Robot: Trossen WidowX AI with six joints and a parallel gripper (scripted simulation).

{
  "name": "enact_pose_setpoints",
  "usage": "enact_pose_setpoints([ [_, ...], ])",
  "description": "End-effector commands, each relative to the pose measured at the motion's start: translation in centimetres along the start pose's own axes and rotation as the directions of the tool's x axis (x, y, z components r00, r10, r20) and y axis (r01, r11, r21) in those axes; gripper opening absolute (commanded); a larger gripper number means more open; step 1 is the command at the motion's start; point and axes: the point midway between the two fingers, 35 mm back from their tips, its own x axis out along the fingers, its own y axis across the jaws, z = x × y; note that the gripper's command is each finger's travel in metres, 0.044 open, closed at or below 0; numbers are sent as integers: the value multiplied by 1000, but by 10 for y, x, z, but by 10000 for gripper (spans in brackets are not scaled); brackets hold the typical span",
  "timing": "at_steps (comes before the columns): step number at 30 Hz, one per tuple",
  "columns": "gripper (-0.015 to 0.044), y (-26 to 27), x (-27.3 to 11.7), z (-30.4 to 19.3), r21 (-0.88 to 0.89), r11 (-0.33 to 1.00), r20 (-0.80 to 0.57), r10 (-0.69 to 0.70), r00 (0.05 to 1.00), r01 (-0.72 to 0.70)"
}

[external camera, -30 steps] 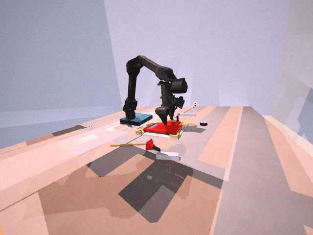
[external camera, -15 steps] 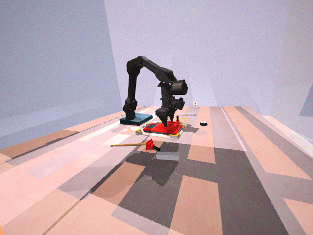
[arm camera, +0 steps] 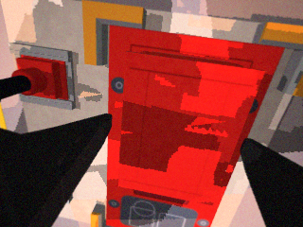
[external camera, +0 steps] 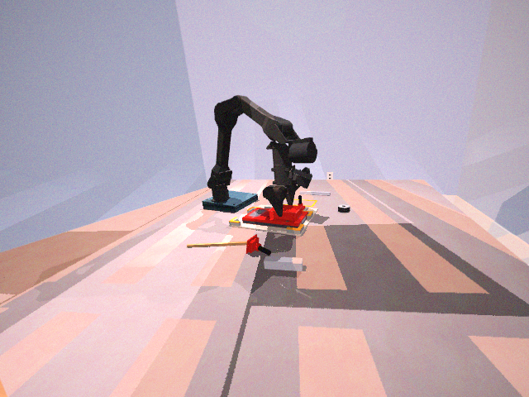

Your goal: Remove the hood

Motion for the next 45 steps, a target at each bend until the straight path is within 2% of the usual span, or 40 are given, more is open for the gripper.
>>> enact_pose_setpoints([
  [1, 440, -1, 3, 0, -6, 1000, -1, -4, 1000, 4],
  [4, 440, -1, 4, 0, -6, 1000, -1, -4, 1000, 4],
  [8, 335, 0, 2, 0, 0, 1000, 0, 0, 1000, 0],
  [17, 275, 0, 2, 0, 0, 1000, 0, 0, 1000, 0],
  [27, 12, 0, -3, 0, 0, 1000, 0, 0, 1000, 0],
  [28, 0, 0, -4, 0, 0, 1000, 0, 0, 1000, 0],
  [45, 0, 0, -15, 0, 0, 1000, 0, 0, 1000, 0],
])
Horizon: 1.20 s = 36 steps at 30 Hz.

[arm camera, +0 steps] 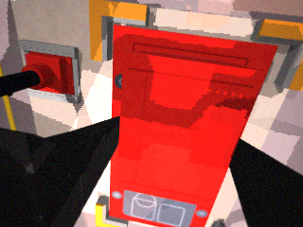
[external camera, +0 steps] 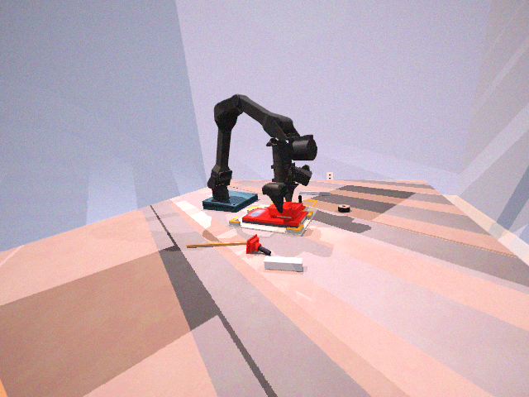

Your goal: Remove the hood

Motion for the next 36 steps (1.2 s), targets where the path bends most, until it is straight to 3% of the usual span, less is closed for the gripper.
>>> enact_pose_setpoints([
  [1, 0, 0, -7, 2, 0, 1000, 11, -3, 1000, 3],
  [23, 0, 0, -21, 1, 0, 1000, 11, -3, 1000, 3],
  [36, 0, 0, -60, 1, 0, 1000, 11, -3, 1000, 3],
])
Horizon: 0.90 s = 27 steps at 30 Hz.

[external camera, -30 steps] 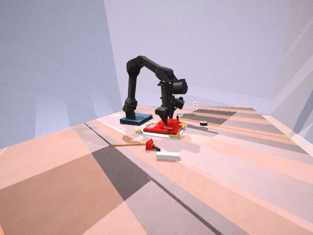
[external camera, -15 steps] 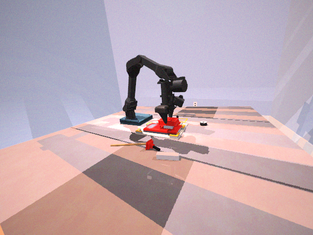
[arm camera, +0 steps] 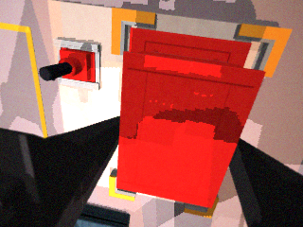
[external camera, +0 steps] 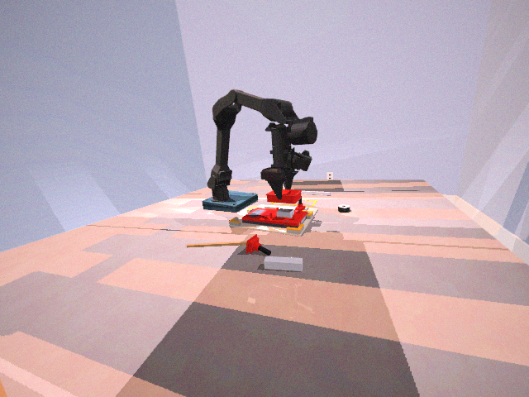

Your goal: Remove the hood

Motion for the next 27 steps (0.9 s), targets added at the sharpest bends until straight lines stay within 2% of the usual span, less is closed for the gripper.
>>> enact_pose_setpoints([
  [1, 0, 0, -18, 1, 1, 1000, 18, -5, 1000, 5],
  [6, 0, 2, -10, 1, 0, 1000, 7, -2, 1000, 2],
  [27, 0, 79, -12, 1, 1, 1000, 7, 5, 1000, -5],
])
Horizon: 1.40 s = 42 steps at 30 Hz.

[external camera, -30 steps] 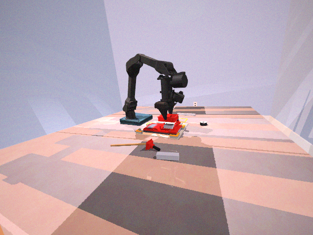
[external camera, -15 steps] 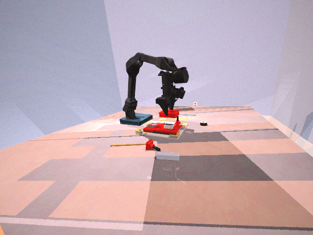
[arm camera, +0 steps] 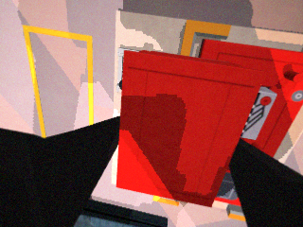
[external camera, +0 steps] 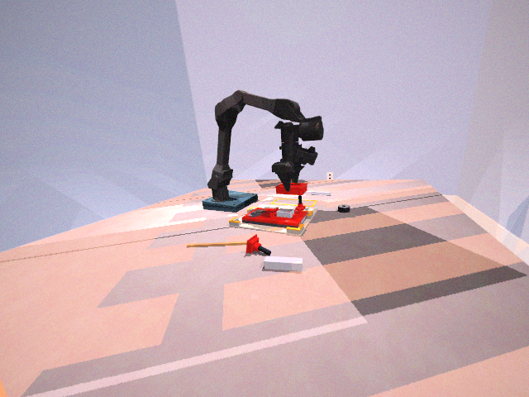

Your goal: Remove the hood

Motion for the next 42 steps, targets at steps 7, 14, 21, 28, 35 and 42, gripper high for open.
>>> enact_pose_setpoints([
  [7, 0, 36, -4, -5, 6, 1000, 12, -2, 1000, 2],
  [14, 0, 60, -4, -10, 6, 1000, 13, 0, 1000, 0],
  [21, 0, 84, -5, -17, 6, 1000, 14, 2, 1000, -2],
  [28, 0, 107, -6, -26, 7, 1000, 15, 4, 1000, -4],
  [35, 0, 129, -7, -37, 7, 1000, 16, 6, 1000, -7],
  [42, 0, 148, -7, -48, 7, 1000, 17, 9, 1000, -9],
])
